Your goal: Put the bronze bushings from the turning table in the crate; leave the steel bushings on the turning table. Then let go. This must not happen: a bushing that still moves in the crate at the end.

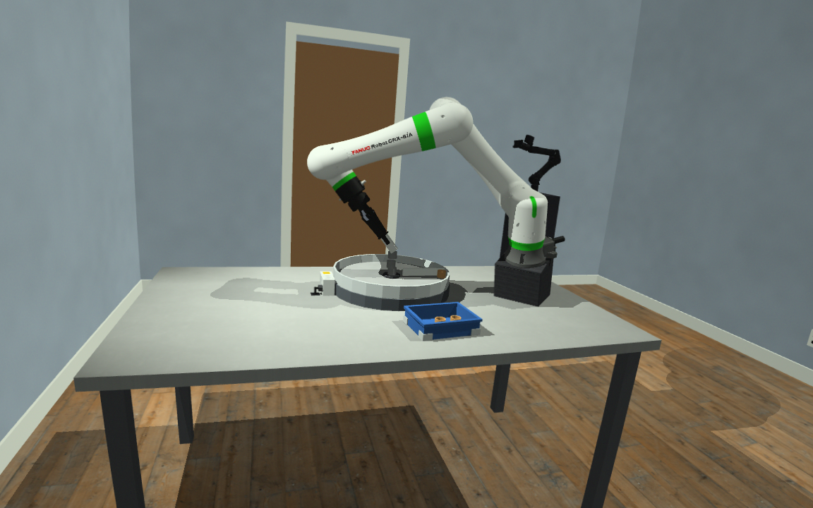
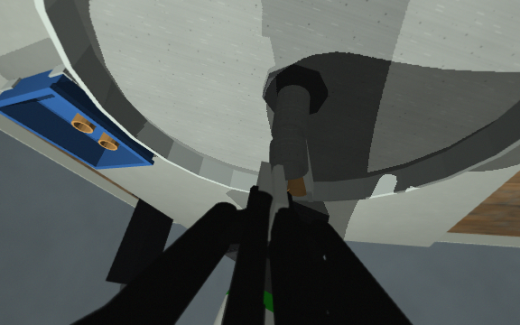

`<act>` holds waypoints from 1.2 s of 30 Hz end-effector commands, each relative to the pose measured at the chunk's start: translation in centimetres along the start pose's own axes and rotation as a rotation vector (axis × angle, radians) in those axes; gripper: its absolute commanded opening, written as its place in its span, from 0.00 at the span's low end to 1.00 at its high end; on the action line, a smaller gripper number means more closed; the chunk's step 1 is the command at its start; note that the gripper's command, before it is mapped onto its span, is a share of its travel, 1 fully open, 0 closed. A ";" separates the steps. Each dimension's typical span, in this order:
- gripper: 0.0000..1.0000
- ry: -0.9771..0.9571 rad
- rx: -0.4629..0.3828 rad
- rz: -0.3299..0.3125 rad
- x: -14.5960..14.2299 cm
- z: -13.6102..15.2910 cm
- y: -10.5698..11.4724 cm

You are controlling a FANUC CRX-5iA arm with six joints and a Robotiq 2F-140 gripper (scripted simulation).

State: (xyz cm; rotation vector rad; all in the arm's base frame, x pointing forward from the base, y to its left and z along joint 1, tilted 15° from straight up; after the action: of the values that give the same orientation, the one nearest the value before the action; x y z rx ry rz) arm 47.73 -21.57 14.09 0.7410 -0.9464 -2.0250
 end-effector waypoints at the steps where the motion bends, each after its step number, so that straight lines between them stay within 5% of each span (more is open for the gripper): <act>1: 0.00 0.000 0.000 0.000 0.0 0.0 0.0; 36: 0.00 0.000 0.000 0.000 -0.1 -0.4 -0.4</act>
State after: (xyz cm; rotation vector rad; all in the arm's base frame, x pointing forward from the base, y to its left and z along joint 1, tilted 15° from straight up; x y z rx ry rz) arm 47.89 -21.42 13.52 0.7410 -0.9464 -2.0250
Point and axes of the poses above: the point where the finger pads meet when closed, its own y axis back along the fingers, its own x axis across the jaws, z = x × y, the point moved 6 cm from there along y, back along the fingers, and after that the axes turned 5 degrees about -y, right-handed, at the moved point
